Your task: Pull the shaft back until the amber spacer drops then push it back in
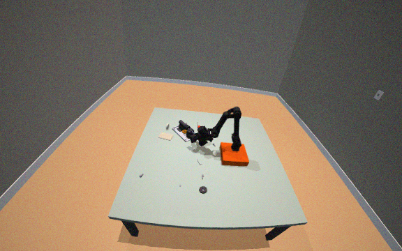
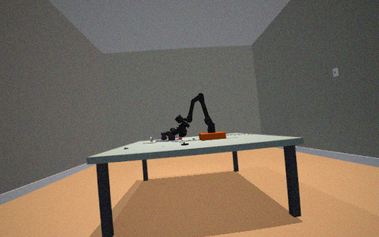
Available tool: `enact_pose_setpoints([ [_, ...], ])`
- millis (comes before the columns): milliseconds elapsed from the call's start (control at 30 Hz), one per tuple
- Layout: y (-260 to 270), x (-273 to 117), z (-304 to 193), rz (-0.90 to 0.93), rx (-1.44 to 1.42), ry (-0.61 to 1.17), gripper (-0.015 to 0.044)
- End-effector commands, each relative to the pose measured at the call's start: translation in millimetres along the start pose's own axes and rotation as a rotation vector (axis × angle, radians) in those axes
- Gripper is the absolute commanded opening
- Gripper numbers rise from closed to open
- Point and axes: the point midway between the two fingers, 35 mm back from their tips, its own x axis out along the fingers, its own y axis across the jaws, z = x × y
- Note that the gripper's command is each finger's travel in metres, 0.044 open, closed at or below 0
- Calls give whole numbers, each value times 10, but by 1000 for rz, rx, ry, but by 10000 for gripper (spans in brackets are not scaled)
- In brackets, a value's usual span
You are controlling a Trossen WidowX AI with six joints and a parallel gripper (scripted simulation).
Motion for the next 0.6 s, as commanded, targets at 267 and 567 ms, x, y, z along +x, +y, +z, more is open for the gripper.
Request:
enact_pose_setpoints([
  [267, -3, 50, -41, 1, 1, 3, 0],
  [567, -3, 81, -60, 1, 1, 3, 0],
])
